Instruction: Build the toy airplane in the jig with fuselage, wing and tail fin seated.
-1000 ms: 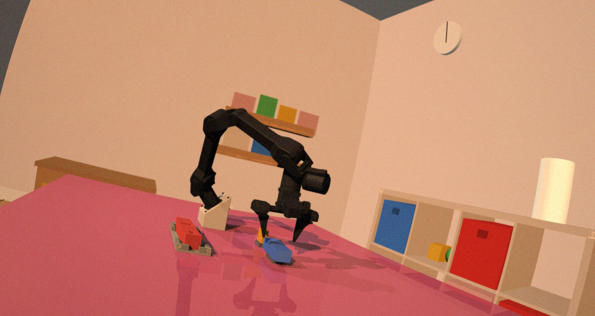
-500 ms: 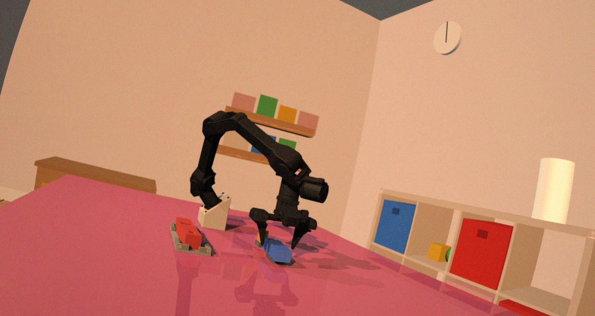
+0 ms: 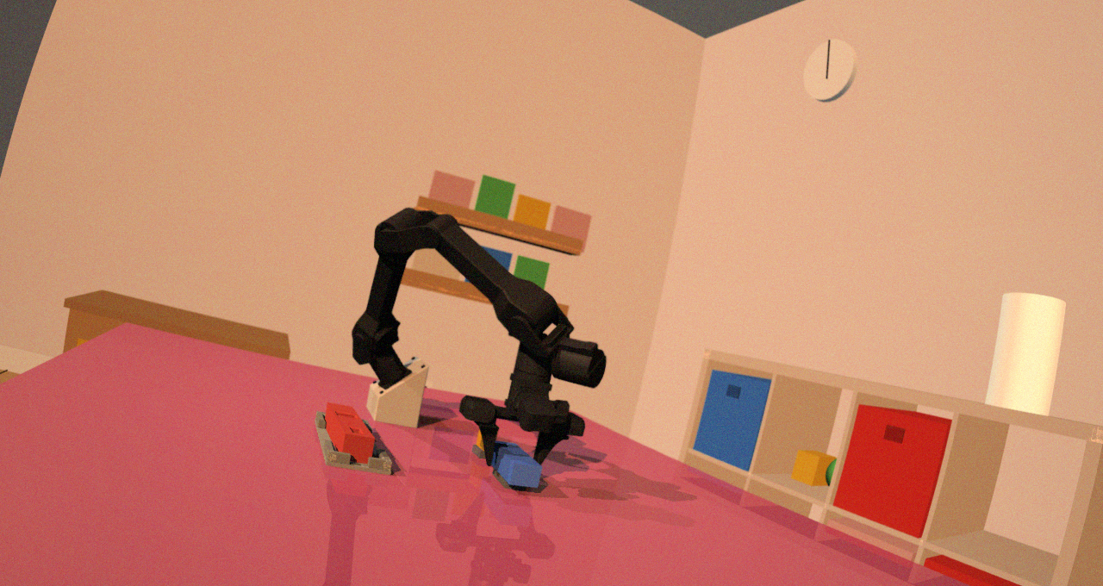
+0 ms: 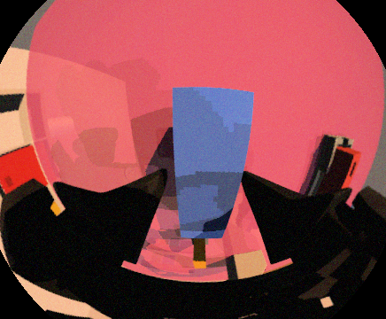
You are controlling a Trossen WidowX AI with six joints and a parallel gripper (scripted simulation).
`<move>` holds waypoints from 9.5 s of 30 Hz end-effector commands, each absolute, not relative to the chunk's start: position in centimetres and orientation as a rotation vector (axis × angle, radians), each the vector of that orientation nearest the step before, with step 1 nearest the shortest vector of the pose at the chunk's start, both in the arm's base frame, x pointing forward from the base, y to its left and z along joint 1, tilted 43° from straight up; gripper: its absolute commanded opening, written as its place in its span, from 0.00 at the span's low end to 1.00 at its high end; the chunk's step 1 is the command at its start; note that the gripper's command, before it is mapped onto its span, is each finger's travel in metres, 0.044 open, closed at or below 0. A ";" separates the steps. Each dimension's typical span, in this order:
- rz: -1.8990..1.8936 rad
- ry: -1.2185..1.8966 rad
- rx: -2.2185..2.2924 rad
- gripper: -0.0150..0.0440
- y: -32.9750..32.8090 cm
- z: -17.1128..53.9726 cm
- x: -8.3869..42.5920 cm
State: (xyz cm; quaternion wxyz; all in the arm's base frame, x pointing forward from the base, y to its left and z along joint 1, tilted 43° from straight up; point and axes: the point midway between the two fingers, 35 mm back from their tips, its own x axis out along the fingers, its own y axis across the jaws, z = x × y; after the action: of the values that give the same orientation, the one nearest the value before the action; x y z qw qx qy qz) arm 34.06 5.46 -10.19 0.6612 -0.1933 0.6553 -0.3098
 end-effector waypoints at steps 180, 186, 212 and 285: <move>-1.526 0.667 0.646 0.59 -7.9 11.3 23.1; -1.526 0.666 0.646 0.59 -8.6 10.6 23.1; -1.531 0.666 0.649 0.39 -9.7 9.4 22.9; -0.626 1.530 -0.532 1.00 -4.2 15.4 23.7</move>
State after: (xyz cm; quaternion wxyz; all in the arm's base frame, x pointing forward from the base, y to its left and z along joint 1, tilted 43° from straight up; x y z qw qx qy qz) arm 23.72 -4.22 15.37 0.6490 -0.2234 0.6684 -0.2866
